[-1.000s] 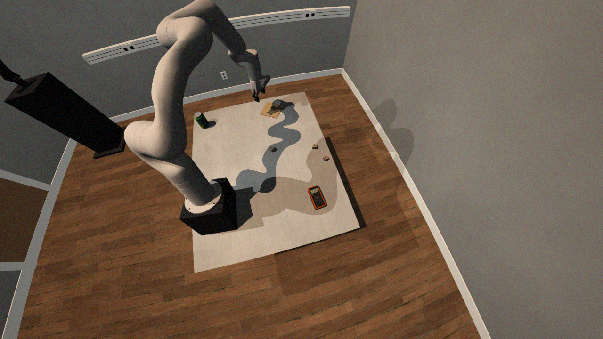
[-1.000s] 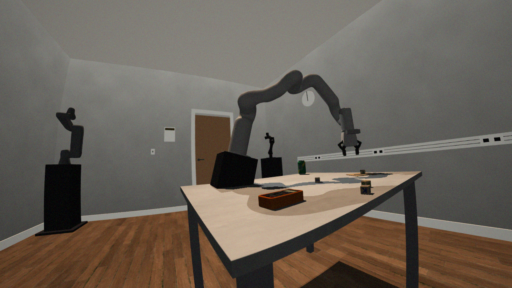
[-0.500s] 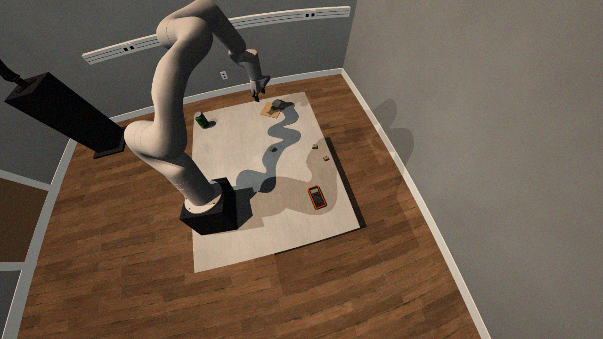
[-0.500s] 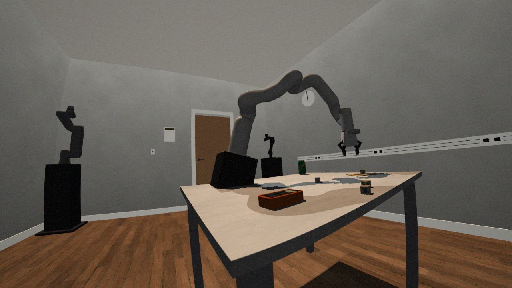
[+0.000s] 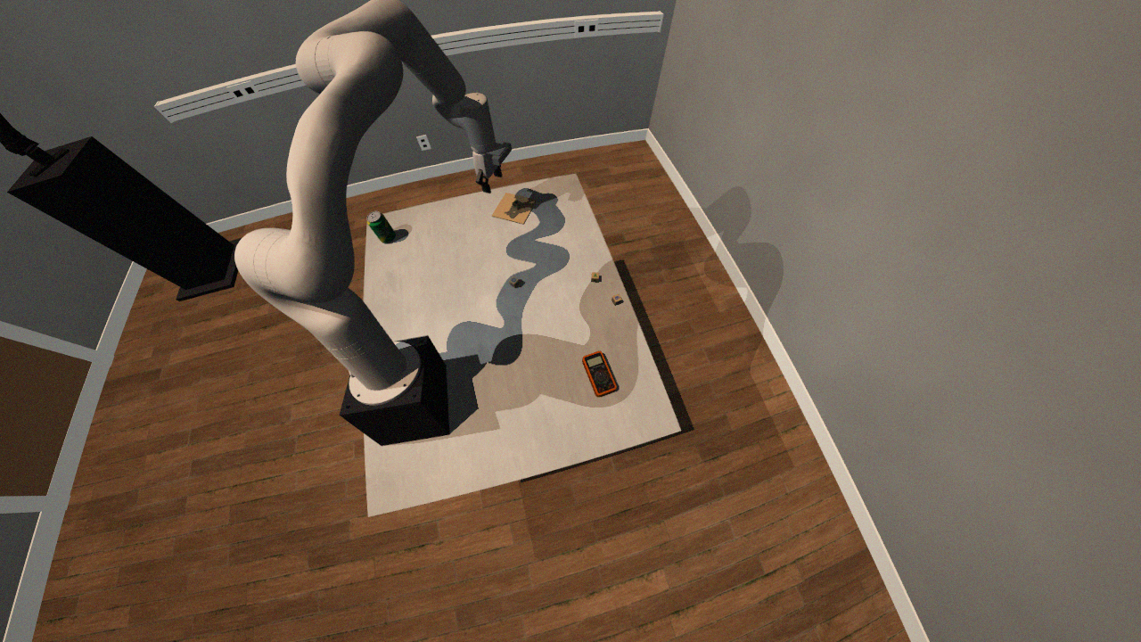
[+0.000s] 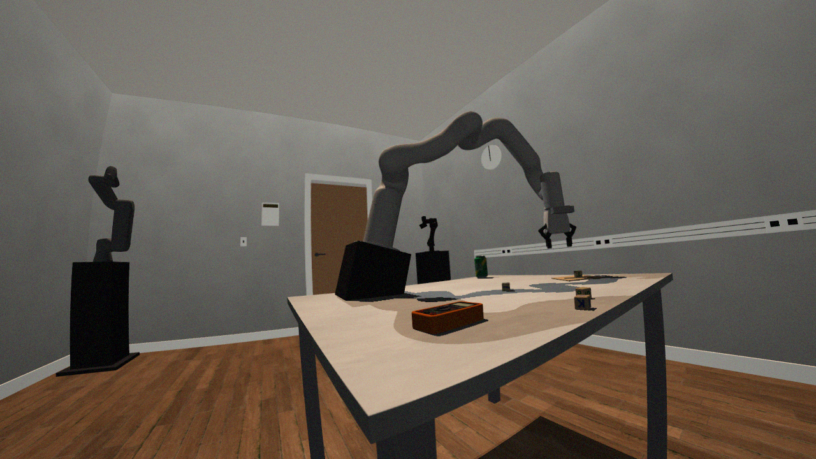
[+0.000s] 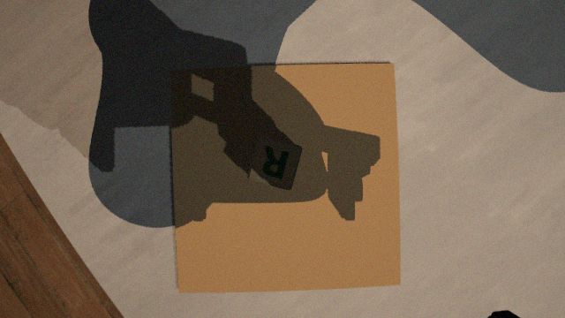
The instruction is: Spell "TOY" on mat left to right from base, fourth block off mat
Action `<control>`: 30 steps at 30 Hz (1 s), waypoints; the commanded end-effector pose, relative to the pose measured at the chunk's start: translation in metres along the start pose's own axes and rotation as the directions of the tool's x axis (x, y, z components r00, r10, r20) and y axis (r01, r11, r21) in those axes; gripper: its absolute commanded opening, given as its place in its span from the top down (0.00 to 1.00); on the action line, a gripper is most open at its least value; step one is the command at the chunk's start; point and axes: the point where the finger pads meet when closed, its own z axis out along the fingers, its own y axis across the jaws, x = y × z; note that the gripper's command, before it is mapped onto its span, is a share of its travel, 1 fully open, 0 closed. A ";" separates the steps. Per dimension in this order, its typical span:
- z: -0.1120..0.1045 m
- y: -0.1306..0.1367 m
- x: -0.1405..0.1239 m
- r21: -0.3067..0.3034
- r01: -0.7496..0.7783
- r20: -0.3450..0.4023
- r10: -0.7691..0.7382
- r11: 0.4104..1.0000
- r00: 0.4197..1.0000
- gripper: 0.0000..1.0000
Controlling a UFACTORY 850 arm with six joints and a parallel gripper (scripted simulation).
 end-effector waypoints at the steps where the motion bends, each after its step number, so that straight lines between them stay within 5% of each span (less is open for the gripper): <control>1: -0.001 -0.001 0.000 0.002 0.000 0.000 0.000 1.000 1.000 0.00; 8: 0.000 0.006 0.002 -0.001 0.004 0.016 -0.004 1.000 1.000 0.00; 30: 0.008 0.086 0.039 0.020 0.024 0.138 -0.027 1.000 0.990 0.00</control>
